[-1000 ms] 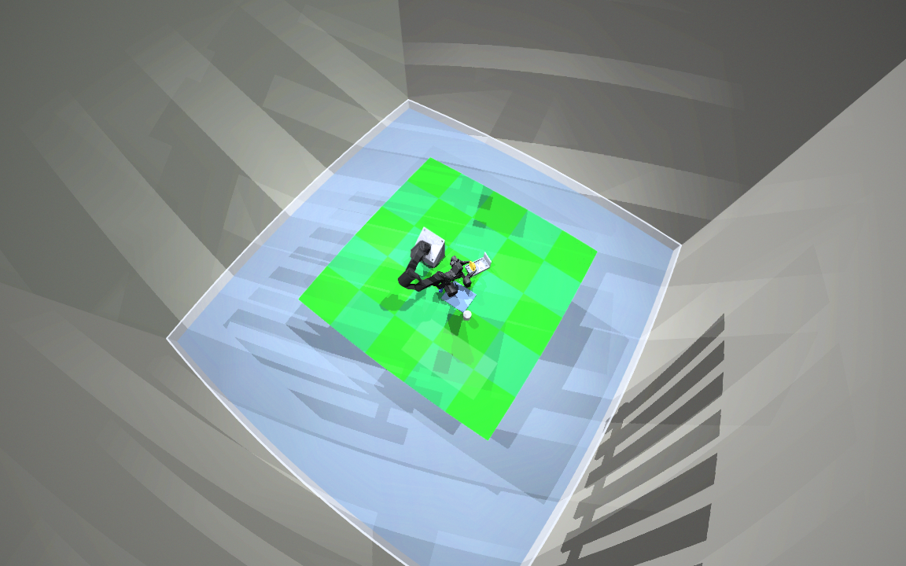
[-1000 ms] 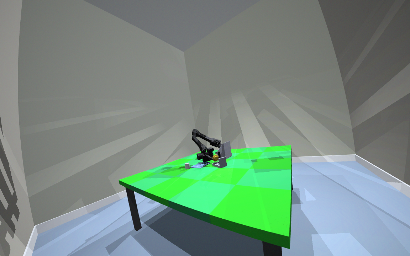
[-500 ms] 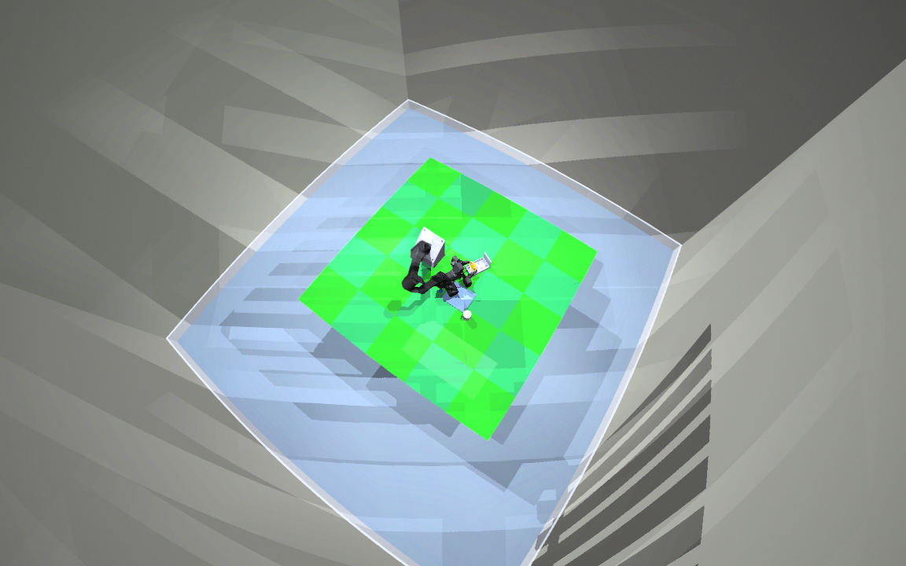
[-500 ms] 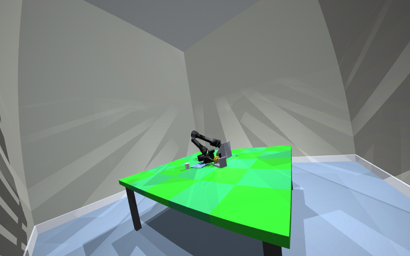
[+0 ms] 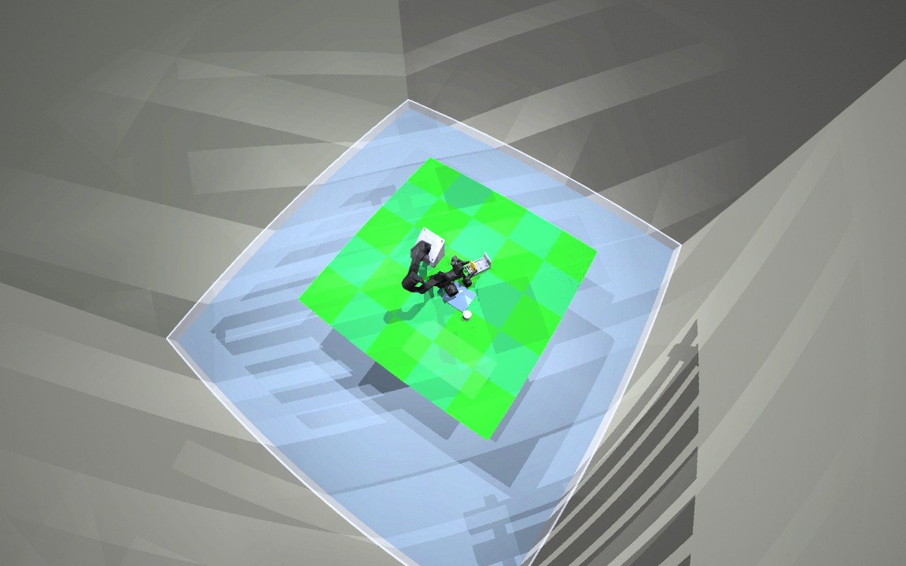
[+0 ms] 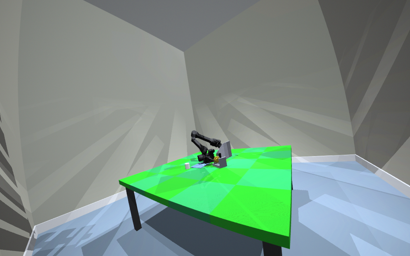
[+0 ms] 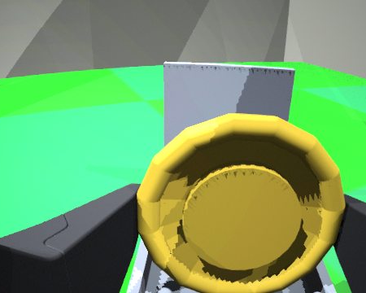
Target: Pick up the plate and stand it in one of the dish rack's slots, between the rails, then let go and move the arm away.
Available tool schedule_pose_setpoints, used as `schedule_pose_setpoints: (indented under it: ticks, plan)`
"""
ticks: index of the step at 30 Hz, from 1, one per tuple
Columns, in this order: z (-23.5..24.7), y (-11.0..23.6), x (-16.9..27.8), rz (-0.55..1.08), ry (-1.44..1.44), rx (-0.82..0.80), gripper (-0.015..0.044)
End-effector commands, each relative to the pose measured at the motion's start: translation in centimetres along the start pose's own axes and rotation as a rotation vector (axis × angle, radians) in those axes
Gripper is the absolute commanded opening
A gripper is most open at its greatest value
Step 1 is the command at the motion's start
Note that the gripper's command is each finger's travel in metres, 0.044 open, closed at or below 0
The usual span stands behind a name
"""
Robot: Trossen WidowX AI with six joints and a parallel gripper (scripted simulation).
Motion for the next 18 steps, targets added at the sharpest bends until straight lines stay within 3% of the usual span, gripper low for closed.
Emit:
schedule_pose_setpoints:
  ticks: [1, 7, 18]
  plan:
    - [0.0, 0.0, 0.0, 0.0, 0.0, 0.0, 0.0236]
    - [0.0, 0.0, 0.0, 0.0, 0.0, 0.0, 0.0394]
    - [-0.01, 0.03, -0.7, 0.003, 0.001, -0.002, 0.04]
Point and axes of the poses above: the point midway between the two fingers, 35 mm back from their tips, its own y axis back along the fingers, its own z axis across the jaws, x = y × z, the point moved 3 cm from there along y, back along the fingers, and after that the axes turned 15 degrees about -y, right-handed, at the moved point
